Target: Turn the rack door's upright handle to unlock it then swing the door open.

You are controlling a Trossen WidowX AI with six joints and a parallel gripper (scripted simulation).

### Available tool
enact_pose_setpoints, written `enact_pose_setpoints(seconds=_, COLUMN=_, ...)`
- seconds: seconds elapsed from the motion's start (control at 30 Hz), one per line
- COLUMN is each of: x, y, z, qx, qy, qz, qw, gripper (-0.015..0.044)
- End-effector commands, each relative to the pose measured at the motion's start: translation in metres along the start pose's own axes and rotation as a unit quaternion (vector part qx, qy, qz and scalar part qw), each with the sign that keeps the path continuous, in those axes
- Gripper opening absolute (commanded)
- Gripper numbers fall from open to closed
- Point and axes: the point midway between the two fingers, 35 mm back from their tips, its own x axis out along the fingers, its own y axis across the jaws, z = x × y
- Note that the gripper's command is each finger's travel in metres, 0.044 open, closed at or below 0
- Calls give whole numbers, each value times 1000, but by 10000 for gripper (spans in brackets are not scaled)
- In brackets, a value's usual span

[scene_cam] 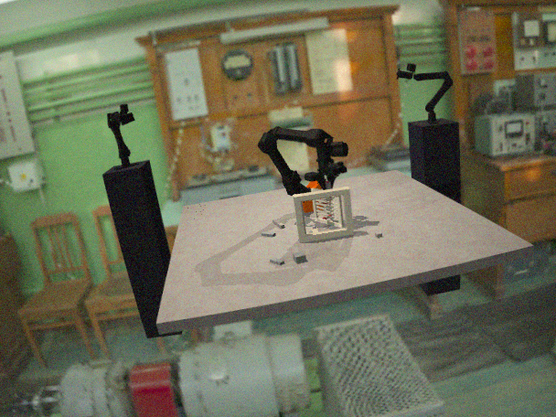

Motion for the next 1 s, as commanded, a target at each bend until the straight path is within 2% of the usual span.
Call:
enact_pose_setpoints(seconds=0.0, x=1, y=7, z=3, qx=34, qy=1, qz=0, qw=999, gripper=15)
enact_pose_setpoints(seconds=0.97, x=0, y=70, z=37, qx=282, qy=0, qz=2, qw=959, gripper=15)
